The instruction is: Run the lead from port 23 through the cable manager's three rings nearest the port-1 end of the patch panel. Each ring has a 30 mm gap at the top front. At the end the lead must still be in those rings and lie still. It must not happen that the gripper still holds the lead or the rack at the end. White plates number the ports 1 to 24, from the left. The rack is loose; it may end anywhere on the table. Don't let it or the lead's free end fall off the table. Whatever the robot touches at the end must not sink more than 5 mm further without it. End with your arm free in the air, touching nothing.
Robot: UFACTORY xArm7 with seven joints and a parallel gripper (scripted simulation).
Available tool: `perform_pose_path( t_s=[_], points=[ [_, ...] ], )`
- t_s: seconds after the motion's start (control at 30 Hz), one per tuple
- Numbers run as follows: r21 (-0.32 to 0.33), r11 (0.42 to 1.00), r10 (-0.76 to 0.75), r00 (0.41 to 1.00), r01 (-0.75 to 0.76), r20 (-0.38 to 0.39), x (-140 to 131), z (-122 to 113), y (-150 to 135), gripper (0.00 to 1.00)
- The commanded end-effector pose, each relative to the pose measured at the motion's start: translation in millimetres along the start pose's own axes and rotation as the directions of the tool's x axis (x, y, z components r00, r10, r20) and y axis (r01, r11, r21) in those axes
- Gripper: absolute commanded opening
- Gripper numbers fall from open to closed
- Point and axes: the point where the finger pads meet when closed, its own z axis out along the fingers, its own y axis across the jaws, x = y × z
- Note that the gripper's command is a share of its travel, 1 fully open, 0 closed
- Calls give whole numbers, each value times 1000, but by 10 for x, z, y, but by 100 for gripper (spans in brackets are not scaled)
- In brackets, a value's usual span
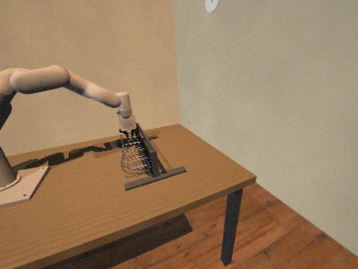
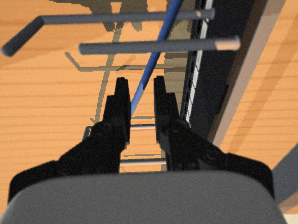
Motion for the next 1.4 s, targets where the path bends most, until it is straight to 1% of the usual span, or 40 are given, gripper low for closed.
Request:
perform_pose_path(
  t_s=[0.0, 1.13, 1.37],
  points=[
    [-6, 1000, 0, 1000, 0, -1, 4, -28, 16, 33],
    [-6, 1000, 0, 1000, 0, -1, 4, -30, 16, 33],
    [-6, 1000, 0, 1000, 0, -1, 4, -92, 16, 33]
  ],
)
